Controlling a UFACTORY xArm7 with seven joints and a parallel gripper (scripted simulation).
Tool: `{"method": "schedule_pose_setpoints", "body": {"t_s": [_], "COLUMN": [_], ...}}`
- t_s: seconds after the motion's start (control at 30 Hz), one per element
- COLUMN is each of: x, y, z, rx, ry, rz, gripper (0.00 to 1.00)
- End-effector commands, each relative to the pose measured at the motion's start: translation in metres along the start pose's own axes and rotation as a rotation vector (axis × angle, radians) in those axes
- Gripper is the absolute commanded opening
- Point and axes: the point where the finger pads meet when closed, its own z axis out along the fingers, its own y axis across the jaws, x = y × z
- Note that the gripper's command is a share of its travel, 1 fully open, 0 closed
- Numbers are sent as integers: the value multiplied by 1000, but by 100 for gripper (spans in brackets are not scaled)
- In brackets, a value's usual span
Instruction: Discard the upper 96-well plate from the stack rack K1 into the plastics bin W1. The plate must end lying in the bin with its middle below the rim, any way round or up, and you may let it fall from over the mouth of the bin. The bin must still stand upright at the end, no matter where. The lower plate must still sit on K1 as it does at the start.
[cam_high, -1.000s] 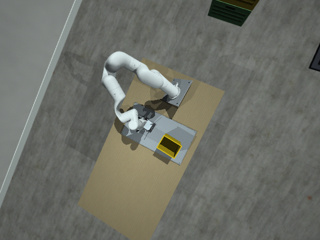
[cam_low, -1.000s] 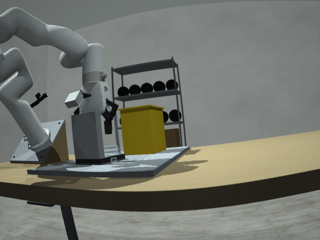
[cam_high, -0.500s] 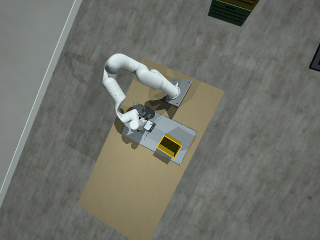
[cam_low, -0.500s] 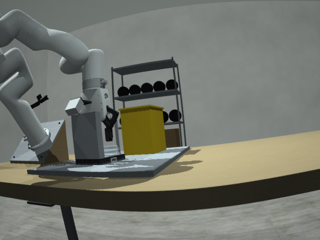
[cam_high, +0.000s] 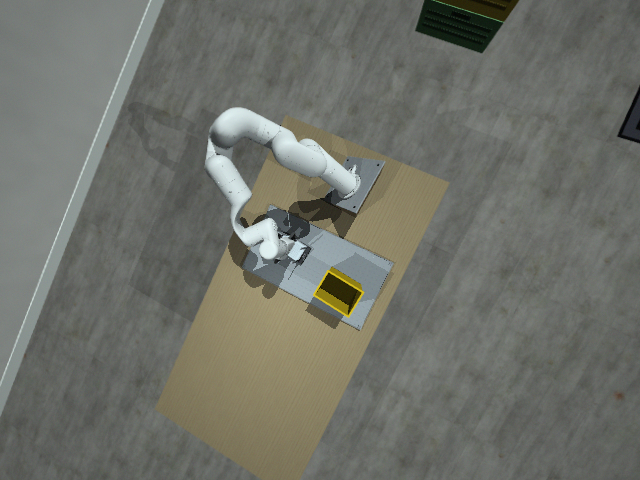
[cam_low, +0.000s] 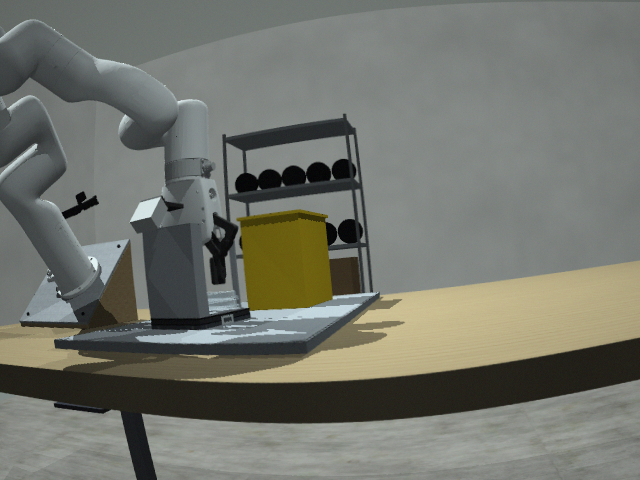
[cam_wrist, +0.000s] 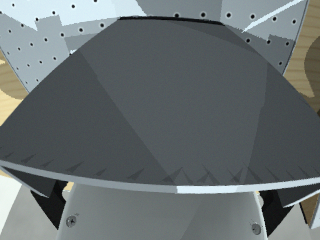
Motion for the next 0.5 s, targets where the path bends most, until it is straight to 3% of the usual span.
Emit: {"method": "schedule_pose_setpoints", "body": {"t_s": [0.0, 0.47], "x": [0, 0], "y": [-1, -1], "z": [1, 9], "rx": [4, 4], "ry": [-1, -1], "rz": [0, 0], "gripper": [100, 100]}}
